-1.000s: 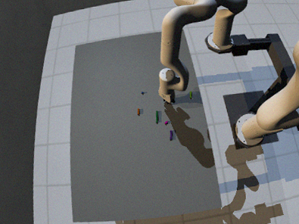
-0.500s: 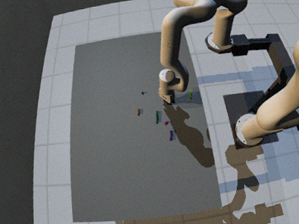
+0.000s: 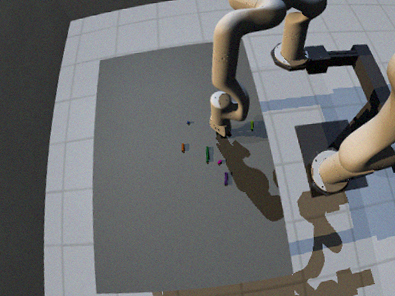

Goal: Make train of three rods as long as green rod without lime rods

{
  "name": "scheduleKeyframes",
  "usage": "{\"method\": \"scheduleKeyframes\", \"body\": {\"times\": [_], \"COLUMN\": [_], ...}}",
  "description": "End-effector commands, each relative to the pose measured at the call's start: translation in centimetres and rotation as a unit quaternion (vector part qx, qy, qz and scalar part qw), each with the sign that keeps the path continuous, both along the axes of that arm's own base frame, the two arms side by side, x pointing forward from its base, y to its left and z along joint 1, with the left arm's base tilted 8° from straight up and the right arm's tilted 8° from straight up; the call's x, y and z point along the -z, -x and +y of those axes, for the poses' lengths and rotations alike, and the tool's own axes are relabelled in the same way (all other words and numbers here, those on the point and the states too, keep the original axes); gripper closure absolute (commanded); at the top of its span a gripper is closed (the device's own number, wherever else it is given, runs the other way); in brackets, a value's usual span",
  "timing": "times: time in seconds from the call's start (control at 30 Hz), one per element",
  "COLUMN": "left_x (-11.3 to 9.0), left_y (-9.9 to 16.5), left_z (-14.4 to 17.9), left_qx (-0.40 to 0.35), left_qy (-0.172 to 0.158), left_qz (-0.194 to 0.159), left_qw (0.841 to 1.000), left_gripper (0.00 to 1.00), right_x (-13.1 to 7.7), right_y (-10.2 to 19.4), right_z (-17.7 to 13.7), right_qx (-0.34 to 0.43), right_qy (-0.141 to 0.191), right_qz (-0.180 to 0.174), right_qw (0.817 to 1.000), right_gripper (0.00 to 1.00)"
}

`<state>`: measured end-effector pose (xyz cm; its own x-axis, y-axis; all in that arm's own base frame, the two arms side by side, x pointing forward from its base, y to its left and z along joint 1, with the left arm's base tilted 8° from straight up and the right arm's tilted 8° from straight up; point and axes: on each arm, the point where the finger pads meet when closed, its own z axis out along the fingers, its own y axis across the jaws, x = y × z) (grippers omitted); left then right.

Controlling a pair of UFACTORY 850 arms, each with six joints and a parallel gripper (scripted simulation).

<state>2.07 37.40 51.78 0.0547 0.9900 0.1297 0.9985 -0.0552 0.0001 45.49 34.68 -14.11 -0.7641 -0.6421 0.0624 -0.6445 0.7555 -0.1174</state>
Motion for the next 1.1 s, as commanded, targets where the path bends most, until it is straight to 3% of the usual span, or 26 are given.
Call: {"method": "scheduleKeyframes", "body": {"times": [0.0,0.63,0.67,1.07], "left_x": [-0.07,-0.07,-0.07,-0.07], "left_y": [0.0,0.0,0.0,0.0], "left_z": [0.02,0.02,0.02,0.02], "left_qx": [0.0,0.0,0.0,0.0], "left_qy": [-0.001,-0.001,-0.001,-0.001], "left_qz": [0.0,0.0,0.0,0.0], "left_qw": [1.0,1.0,1.0,1.0], "left_gripper": [0.0,0.0,0.0,0.0], "right_x": [-0.09,-0.09,-0.09,-0.09], "right_y": [-0.1,-0.1,-0.1,-0.1], "right_z": [0.09,0.09,0.09,0.09], "right_qx": [0.0,0.0,0.0,0.0], "right_qy": [-0.001,-0.001,-0.001,-0.001], "right_qz": [-0.001,-0.001,-0.001,-0.001], "right_qw": [1.0,1.0,1.0,1.0], "right_gripper": [0.74,0.74,0.94,0.94]}}
